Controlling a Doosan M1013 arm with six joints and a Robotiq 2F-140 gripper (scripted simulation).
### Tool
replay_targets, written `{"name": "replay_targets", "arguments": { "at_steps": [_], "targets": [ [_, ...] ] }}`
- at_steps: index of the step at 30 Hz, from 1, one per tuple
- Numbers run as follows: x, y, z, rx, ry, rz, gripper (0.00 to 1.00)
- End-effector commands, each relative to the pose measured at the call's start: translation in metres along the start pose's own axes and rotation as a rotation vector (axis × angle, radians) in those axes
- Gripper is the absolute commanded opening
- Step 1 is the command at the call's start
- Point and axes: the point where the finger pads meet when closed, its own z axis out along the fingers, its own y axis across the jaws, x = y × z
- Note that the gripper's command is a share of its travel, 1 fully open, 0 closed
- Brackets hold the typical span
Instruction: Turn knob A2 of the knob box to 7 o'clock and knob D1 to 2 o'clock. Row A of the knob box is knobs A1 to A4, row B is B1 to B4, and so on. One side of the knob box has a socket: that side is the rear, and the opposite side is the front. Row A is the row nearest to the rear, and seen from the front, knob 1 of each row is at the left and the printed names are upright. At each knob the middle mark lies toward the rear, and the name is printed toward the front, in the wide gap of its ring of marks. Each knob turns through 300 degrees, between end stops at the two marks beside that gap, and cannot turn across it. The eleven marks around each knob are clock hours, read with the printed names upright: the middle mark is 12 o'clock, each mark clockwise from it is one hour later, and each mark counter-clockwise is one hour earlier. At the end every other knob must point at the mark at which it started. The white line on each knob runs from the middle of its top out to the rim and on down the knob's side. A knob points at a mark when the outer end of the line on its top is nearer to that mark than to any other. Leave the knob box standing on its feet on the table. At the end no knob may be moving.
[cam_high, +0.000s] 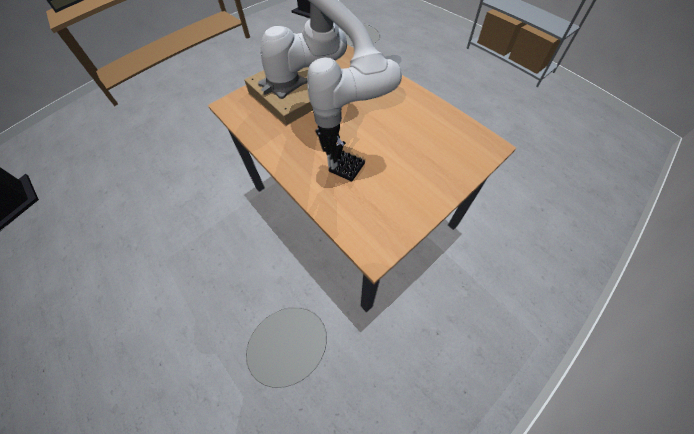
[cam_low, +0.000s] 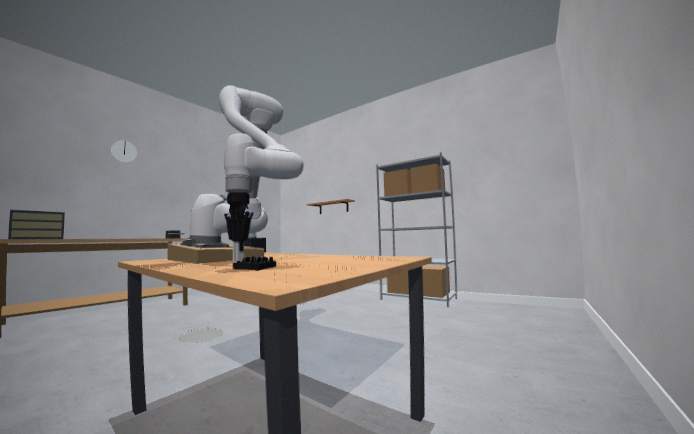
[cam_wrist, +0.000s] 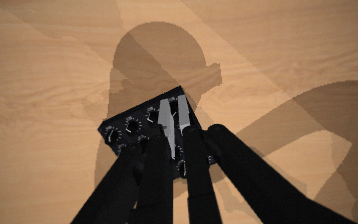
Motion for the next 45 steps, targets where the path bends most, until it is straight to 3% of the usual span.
{"name": "replay_targets", "arguments": {
  "at_steps": [1, 12, 13, 37, 45],
  "targets": [
    [0.0, 0.0, 0.0, -0.001, 0.001, 0.011, 0.05],
    [0.0, 0.0, 0.0, -0.001, 0.001, 0.011, 0.05],
    [0.0, 0.0, 0.0, -0.001, 0.001, 0.011, 0.12],
    [0.0, 0.0, -0.001, -0.001, 0.001, 0.011, 0.12],
    [0.0, 0.0, -0.016, -0.001, 0.001, 0.011, 0.12]
  ]
}}
